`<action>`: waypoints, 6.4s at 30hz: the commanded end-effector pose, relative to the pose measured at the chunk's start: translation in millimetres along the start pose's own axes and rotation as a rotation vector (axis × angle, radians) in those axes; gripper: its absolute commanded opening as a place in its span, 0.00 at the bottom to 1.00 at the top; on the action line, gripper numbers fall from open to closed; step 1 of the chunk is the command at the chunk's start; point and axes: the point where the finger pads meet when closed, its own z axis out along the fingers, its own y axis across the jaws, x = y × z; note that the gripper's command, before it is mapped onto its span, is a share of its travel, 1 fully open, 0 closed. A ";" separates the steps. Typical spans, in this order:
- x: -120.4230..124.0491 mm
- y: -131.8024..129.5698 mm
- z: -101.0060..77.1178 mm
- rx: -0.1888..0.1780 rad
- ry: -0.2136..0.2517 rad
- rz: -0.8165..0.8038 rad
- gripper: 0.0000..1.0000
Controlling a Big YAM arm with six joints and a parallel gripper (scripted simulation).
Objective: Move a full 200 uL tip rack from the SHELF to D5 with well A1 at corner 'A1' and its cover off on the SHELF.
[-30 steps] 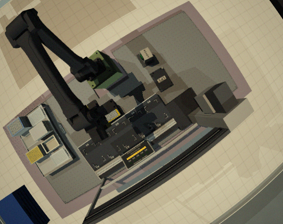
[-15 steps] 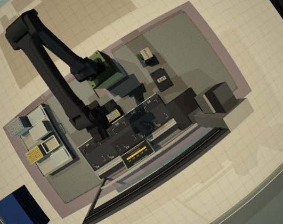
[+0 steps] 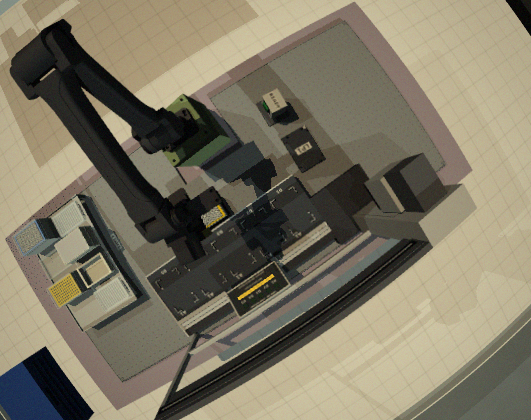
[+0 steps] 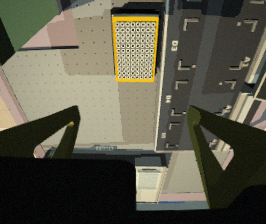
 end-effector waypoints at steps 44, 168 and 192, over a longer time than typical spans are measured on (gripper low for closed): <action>3.4 -6.2 69.0 0.015 -0.001 0.003 1.00; 1.6 -7.4 230.0 0.018 0.002 0.002 1.00; 1.6 -7.4 230.1 0.018 0.002 0.002 0.00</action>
